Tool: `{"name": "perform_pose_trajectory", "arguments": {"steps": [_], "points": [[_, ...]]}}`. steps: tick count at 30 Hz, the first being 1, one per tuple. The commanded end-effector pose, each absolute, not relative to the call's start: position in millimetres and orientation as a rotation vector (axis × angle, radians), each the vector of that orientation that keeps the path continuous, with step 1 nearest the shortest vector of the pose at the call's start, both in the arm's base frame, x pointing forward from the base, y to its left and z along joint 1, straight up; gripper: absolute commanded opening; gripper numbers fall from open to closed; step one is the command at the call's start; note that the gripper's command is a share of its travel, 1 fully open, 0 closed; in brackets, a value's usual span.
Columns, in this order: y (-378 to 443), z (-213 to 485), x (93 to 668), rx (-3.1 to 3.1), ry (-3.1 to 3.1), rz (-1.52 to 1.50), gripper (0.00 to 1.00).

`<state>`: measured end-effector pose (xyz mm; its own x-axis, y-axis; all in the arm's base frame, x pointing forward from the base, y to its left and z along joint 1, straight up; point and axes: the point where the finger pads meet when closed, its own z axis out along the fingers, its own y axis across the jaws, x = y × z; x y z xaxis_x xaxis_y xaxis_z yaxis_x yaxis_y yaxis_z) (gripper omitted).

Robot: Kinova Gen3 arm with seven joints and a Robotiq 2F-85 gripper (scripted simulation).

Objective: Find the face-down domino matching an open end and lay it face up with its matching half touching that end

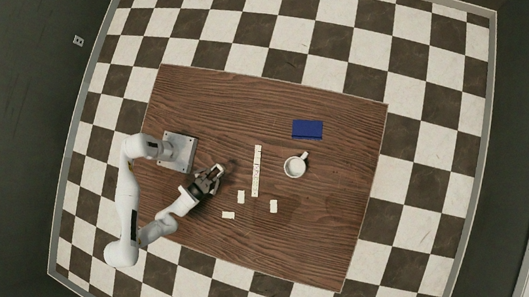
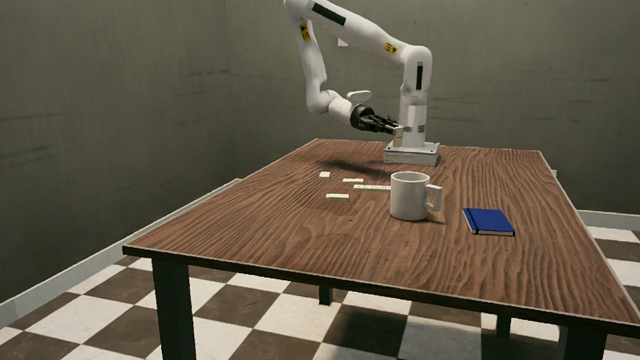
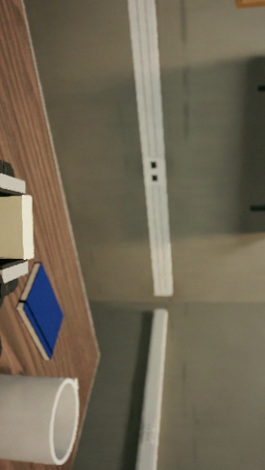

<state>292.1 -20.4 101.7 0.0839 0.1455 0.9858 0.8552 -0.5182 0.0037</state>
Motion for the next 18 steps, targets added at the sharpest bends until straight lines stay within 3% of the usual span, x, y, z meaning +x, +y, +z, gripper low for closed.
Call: {"name": "perform_pose_trajectory", "arguments": {"steps": [1,18], "points": [[-20,102,292,-1.752,-0.992,-1.483,0.32],[-20,83,292,-1.752,-0.991,-1.482,0.32]]}}
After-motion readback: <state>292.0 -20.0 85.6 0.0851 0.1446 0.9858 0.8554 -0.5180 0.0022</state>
